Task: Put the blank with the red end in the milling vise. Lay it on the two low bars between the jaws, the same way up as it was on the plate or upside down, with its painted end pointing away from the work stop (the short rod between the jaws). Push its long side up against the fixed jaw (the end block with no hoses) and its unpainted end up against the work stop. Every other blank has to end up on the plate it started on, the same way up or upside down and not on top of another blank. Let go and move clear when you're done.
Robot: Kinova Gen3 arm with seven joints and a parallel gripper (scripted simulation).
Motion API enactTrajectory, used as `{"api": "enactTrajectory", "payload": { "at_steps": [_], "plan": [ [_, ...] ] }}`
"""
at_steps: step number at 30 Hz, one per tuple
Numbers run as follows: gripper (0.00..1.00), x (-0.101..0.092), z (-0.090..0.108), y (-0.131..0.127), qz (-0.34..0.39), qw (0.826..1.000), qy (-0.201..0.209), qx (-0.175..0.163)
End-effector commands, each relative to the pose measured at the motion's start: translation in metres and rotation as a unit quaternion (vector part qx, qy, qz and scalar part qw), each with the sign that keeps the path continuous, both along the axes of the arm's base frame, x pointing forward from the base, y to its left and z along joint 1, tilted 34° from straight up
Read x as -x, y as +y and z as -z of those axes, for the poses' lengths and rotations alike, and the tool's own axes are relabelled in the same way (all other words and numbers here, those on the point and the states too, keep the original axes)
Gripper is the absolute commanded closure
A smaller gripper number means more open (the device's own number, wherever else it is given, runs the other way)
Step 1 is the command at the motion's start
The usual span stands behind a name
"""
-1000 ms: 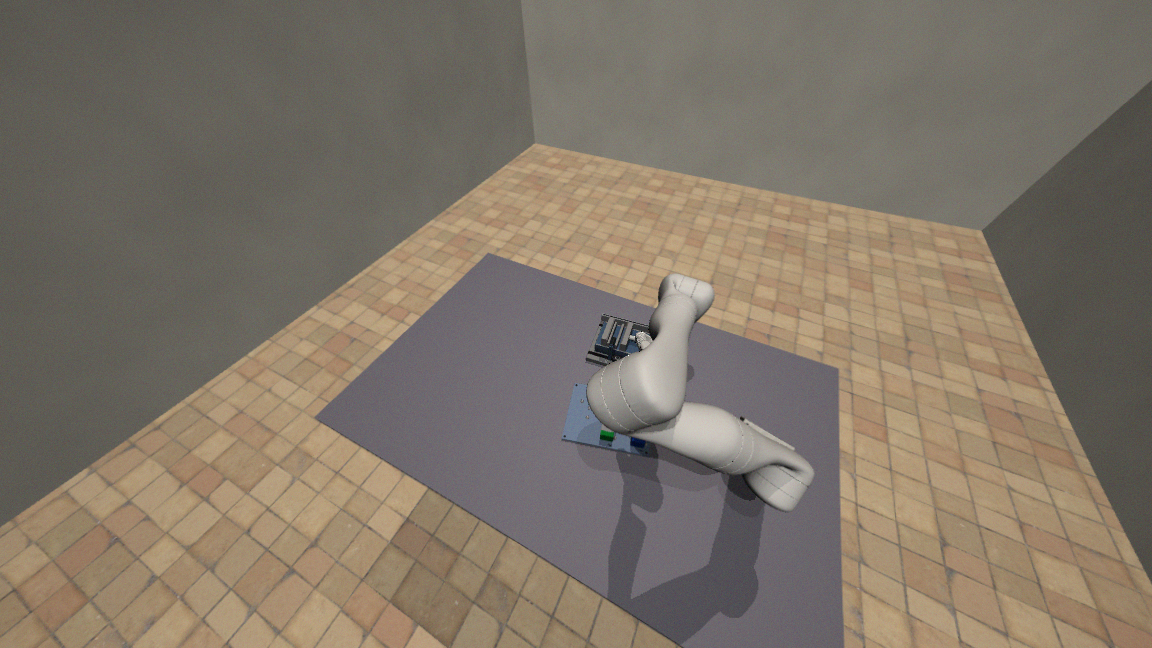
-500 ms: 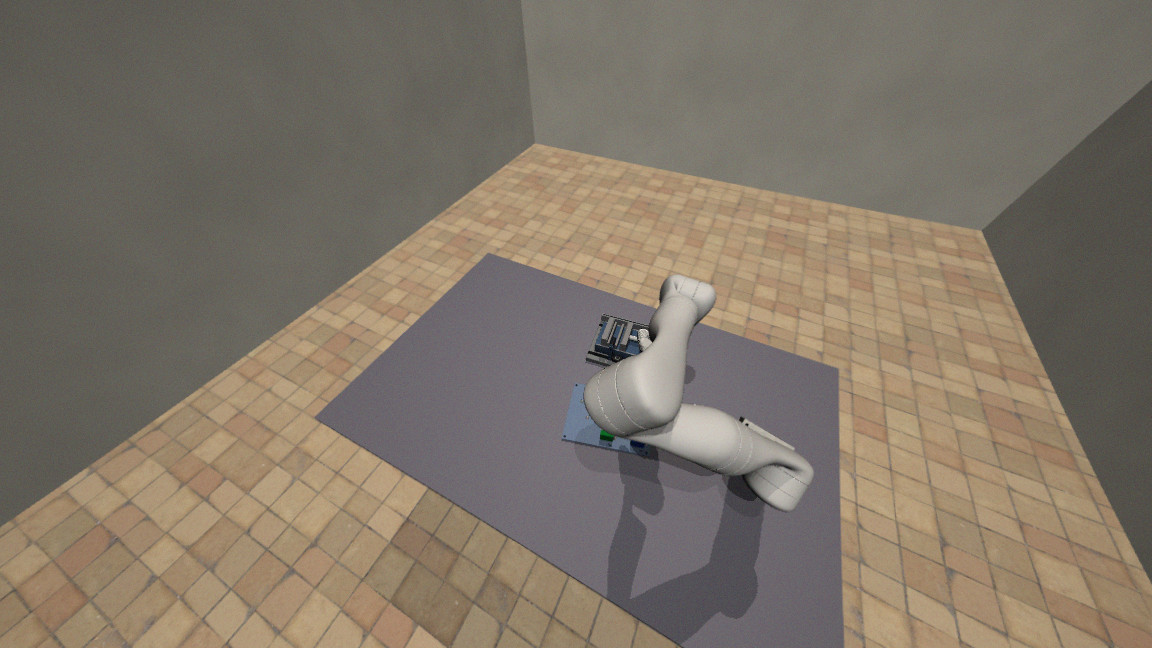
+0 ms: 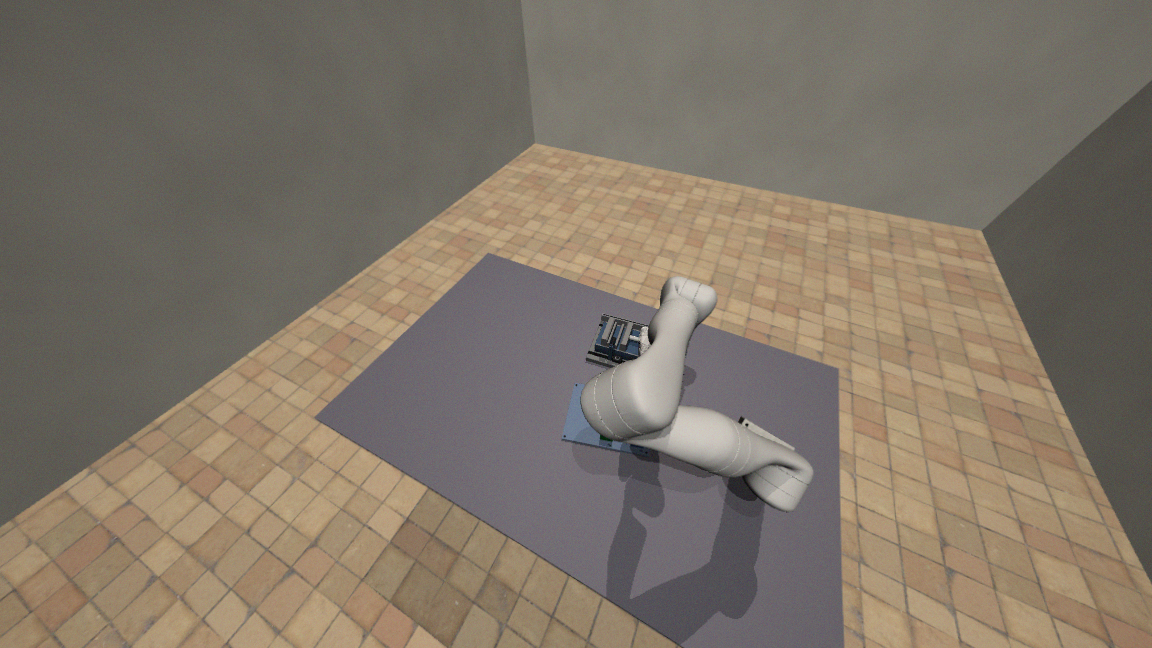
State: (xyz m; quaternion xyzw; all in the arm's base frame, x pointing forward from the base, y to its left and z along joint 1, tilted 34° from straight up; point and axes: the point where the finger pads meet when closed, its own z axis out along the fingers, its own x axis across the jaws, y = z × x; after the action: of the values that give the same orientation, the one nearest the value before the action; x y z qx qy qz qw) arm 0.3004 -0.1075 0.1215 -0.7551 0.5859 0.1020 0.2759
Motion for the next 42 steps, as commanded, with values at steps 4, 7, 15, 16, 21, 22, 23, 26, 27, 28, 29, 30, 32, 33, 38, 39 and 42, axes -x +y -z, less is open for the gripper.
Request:
{"api": "enactTrajectory", "payload": {
  "at_steps": [4,7,15,16,21,22,23,26,27,28,29,30,32,33,38,39,42],
  "plan": [
    [1.00,-0.0004,-0.0003,0.0018,0.023,1.000,0.017,-0.005],
    [1.00,-0.0002,-0.0003,0.0005,0.037,0.999,0.024,-0.007],
    [1.00,-0.0004,-0.0003,0.0016,0.088,0.994,0.057,-0.018],
    [1.00,-0.0004,-0.0003,0.0017,0.094,0.994,0.062,-0.019],
    [1.00,-0.0005,-0.0003,0.0022,0.119,0.990,0.078,-0.024],
    [1.00,-0.0005,-0.0003,0.0022,0.119,0.990,0.078,-0.024],
    [1.00,-0.0002,-0.0003,0.0008,0.127,0.988,0.081,-0.025],
    [1.00,-0.0003,-0.0003,0.0012,0.145,0.985,0.094,-0.029],
    [1.00,-0.0003,-0.0003,0.0013,0.151,0.983,0.098,-0.030],
    [1.00,-0.0003,-0.0003,0.0014,0.157,0.982,0.102,-0.032],
    [1.00,-0.0004,-0.0003,0.0015,0.164,0.980,0.106,-0.033],
    [1.00,-0.0004,-0.0003,0.0016,0.170,0.979,0.110,-0.034],
    [1.00,-0.0005,-0.0003,0.0019,0.182,0.975,0.119,-0.037],
    [1.00,-0.0005,-0.0003,0.0020,0.188,0.974,0.123,-0.038],
    [1.00,-0.0006,-0.0003,0.0025,0.212,0.966,0.139,-0.043],
    [1.00,-0.0006,-0.0003,0.0025,0.212,0.966,0.139,-0.043],
    [1.00,-0.0003,-0.0004,0.0013,0.227,0.962,0.147,-0.046]
  ]
}}
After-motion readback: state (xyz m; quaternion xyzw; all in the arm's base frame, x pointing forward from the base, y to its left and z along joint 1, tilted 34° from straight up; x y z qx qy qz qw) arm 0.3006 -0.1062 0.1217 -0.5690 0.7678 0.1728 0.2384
